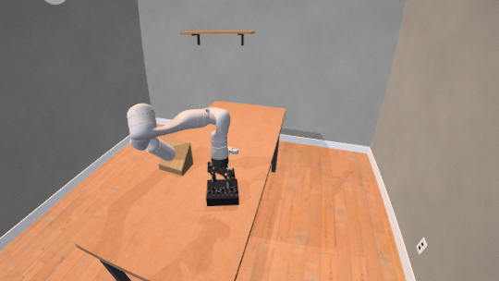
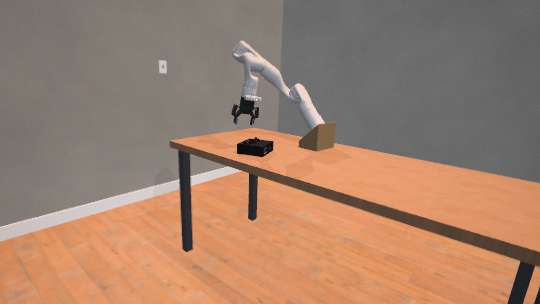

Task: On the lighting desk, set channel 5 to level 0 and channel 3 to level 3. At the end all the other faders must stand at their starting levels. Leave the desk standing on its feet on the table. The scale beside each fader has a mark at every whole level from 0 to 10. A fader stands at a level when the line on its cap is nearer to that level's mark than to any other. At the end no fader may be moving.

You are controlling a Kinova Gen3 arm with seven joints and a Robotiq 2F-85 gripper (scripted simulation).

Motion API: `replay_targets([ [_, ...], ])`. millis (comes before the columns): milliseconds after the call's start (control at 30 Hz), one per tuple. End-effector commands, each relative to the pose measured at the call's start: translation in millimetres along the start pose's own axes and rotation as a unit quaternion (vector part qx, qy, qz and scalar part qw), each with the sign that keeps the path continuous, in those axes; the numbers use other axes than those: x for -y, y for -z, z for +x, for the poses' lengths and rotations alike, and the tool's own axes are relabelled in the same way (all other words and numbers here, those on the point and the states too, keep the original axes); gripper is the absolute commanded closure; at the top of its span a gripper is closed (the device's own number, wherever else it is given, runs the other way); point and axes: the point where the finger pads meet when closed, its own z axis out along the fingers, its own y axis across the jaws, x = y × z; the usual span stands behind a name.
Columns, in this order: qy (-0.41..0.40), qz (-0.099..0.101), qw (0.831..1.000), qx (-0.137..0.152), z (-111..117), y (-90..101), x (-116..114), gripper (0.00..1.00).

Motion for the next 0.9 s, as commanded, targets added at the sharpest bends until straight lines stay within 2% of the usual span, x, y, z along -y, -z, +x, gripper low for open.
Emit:
replay_targets([
  [0, 0.059, -0.002, 0.998, 0.008, -7, -7.7, -3, 0.00],
  [167, 0.140, -0.007, 0.990, 0.017, -14, -14.7, -9, 0.00],
  [233, 0.140, -0.007, 0.990, 0.017, -14, -14.7, -9, 0.00],
  [533, 0.252, -0.013, 0.967, 0.031, -23, -24.3, -17, 0.00],
  [733, 0.300, -0.014, 0.953, 0.038, -27, -28.4, -20, 0.00],
  [867, 0.312, -0.015, 0.949, 0.039, -28, -29.4, -21, 0.00],
])
